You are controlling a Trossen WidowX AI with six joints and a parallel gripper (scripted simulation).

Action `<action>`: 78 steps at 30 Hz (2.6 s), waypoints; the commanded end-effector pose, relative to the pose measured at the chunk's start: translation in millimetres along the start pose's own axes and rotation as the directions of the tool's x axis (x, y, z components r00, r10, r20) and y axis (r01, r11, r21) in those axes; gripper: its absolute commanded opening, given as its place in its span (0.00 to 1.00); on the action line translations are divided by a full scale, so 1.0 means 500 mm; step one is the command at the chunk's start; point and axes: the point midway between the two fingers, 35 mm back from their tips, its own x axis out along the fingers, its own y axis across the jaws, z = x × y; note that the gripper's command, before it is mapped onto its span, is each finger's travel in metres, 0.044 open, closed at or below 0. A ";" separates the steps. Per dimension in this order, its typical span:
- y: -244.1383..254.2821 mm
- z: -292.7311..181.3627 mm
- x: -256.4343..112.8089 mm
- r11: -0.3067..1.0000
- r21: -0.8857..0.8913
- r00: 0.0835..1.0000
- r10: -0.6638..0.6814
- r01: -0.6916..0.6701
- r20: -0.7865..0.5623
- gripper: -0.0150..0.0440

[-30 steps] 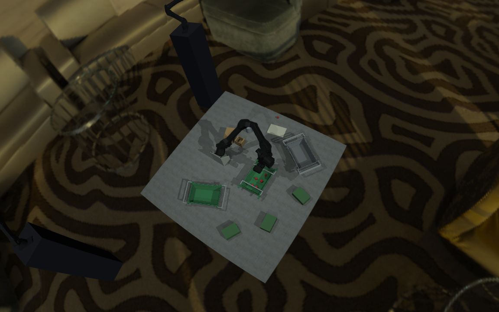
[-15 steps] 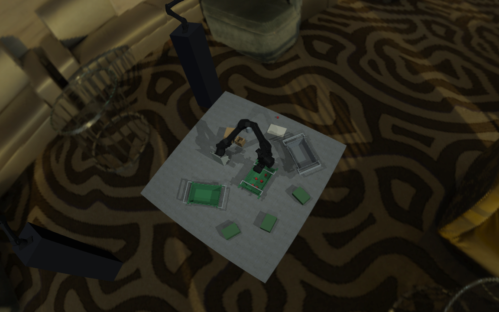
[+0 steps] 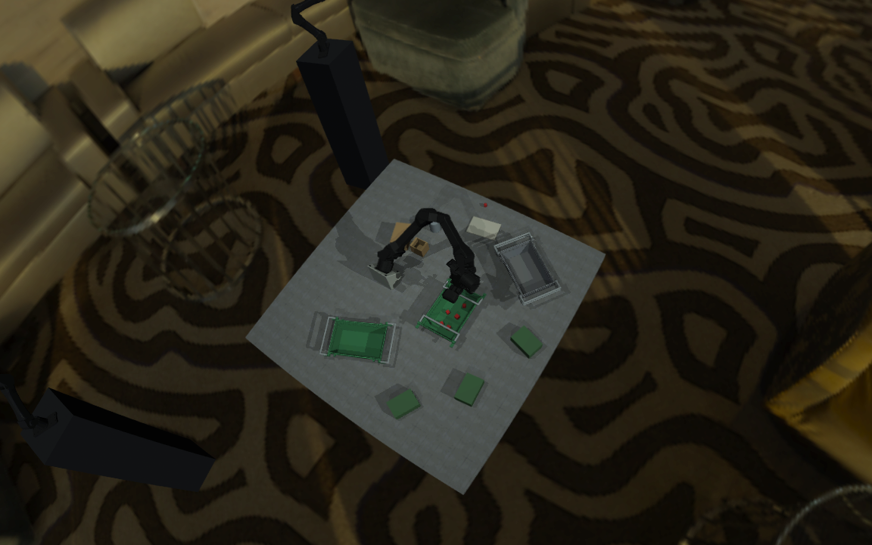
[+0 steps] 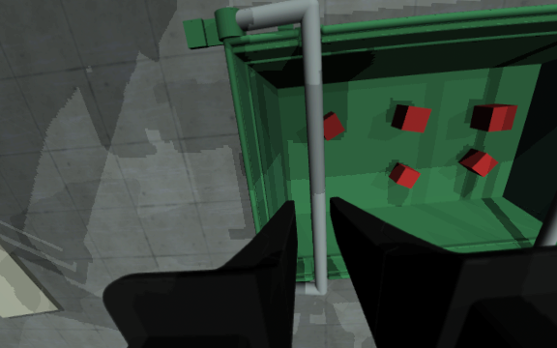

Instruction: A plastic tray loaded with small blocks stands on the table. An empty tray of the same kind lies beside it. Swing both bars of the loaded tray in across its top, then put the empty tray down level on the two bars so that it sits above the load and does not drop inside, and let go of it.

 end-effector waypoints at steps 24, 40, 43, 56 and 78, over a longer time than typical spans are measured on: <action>0.000 0.000 0.000 1.000 0.000 1.000 0.000 0.000 0.000 0.27; 0.000 0.000 0.000 1.000 0.000 1.000 0.000 0.000 0.000 0.25; 0.000 0.000 0.000 1.000 0.000 1.000 0.000 0.000 0.000 0.25; 0.000 0.000 0.000 1.000 0.000 1.000 0.000 0.000 0.000 0.25; 0.000 0.000 0.000 1.000 0.000 1.000 0.000 0.000 0.000 0.25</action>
